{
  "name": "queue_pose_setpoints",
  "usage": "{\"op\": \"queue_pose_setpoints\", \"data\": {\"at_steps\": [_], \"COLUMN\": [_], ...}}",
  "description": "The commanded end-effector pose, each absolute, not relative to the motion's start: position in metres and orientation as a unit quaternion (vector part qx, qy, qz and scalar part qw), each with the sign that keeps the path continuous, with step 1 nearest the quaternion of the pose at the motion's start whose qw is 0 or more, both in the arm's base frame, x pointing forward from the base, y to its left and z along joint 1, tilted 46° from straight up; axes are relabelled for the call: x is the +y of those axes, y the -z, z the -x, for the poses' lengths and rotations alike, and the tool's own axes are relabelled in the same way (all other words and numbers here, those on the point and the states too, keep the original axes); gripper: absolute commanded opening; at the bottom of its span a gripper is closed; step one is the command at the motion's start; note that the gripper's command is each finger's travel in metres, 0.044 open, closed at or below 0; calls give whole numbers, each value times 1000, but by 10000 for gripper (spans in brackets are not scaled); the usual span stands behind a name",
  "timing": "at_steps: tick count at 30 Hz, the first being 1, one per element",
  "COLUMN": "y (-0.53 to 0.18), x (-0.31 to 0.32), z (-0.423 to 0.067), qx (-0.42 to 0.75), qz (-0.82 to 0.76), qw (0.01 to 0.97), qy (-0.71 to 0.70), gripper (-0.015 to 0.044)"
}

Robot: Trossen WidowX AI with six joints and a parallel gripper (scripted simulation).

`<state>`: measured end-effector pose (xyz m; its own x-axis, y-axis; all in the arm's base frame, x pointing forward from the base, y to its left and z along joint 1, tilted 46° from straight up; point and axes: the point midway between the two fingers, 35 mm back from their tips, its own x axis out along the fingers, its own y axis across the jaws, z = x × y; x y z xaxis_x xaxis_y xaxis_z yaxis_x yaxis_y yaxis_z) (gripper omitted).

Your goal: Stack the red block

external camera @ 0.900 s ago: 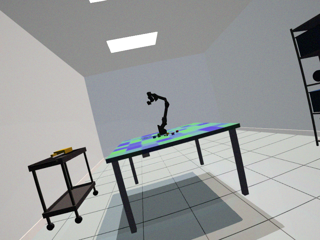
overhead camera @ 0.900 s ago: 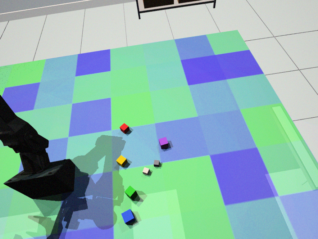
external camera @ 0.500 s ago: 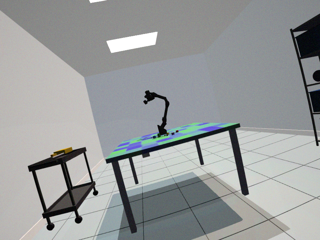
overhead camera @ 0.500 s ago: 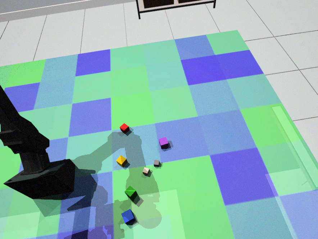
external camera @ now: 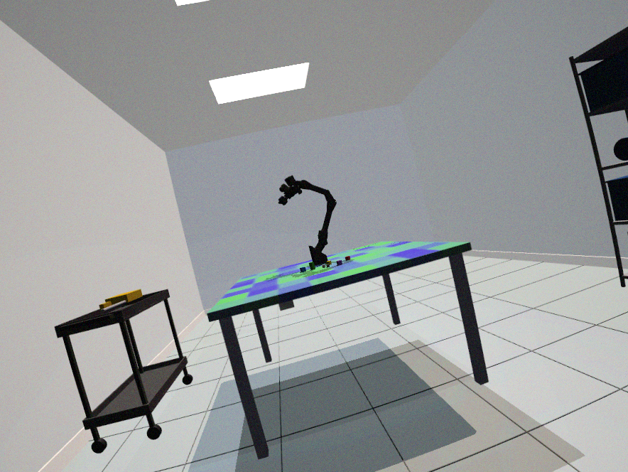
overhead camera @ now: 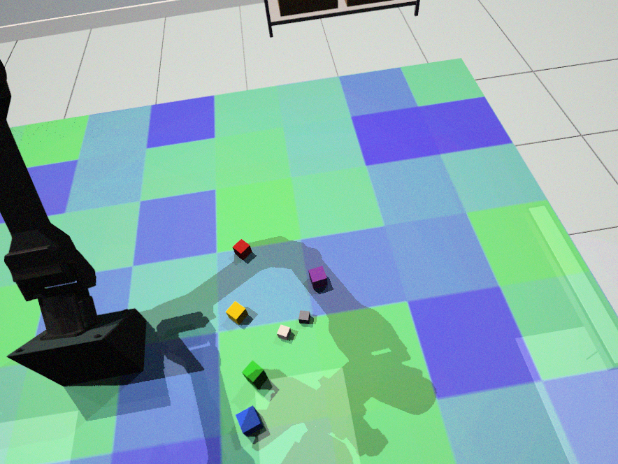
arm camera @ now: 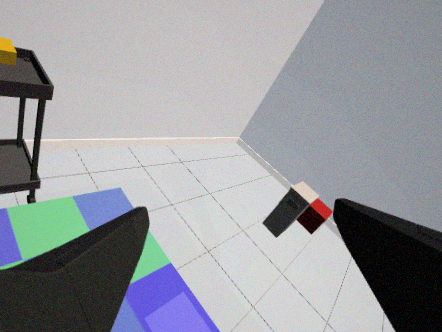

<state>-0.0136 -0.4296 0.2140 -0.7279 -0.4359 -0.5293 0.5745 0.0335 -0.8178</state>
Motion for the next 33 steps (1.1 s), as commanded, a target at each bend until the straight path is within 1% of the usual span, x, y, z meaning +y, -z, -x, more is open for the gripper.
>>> {"op": "queue_pose_setpoints", "data": {"at_steps": [1,4,8,15,25,33], "y": [-206,-198,-181,-155,-129,-115], "x": [-422,-416,-398,-350,-248,-150], "z": [-17,-44,-93,-171,-255,-294], "qx": [630,638,652,669,670,650], "qz": [-47,-40,-30,-8,32,49], "qw": [406,442,512,616,717,759], "qy": [660,629,558,416,189,-1], "gripper": [440,440,440,440,440,440]}}
